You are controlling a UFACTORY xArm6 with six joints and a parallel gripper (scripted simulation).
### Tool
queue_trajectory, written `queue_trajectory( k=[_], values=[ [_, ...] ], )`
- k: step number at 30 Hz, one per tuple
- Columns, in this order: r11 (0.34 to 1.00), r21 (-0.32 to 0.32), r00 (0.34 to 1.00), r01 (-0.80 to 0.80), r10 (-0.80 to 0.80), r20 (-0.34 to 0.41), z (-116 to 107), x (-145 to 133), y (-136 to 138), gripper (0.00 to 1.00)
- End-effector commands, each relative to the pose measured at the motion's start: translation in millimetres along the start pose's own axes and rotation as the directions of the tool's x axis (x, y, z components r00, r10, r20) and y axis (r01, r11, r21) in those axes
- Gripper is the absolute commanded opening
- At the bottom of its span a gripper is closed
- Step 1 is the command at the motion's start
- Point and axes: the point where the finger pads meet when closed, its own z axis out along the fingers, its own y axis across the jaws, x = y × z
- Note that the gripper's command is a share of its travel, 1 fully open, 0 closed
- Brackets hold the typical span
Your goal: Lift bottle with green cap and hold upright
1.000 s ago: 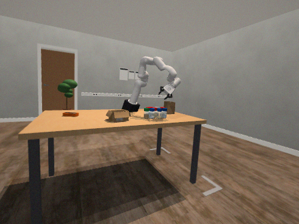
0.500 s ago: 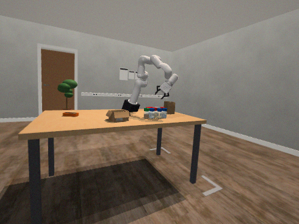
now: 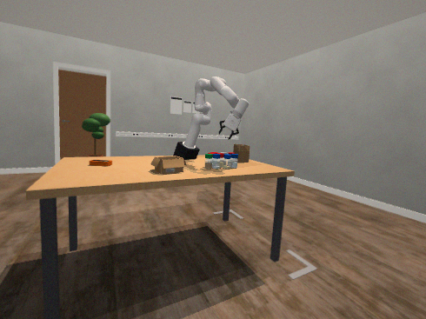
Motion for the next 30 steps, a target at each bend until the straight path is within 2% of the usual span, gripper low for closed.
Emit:
queue_trajectory(
  k=[1,10,17,27,30],
  values=[
    [1.0,-0.025,1.0,-0.004,0.004,-0.005,-4,-1,0,0.79],
    [0.973,-0.231,0.993,-0.019,-0.009,-0.122,-20,10,-4,0.79],
    [0.973,-0.231,0.993,-0.019,-0.009,-0.122,-20,10,-4,0.79],
    [0.882,-0.467,0.989,-0.062,-0.007,-0.145,-51,4,-6,0.79],
    [0.882,-0.467,0.989,-0.062,-0.007,-0.145,-51,4,-6,0.79]
  ],
)
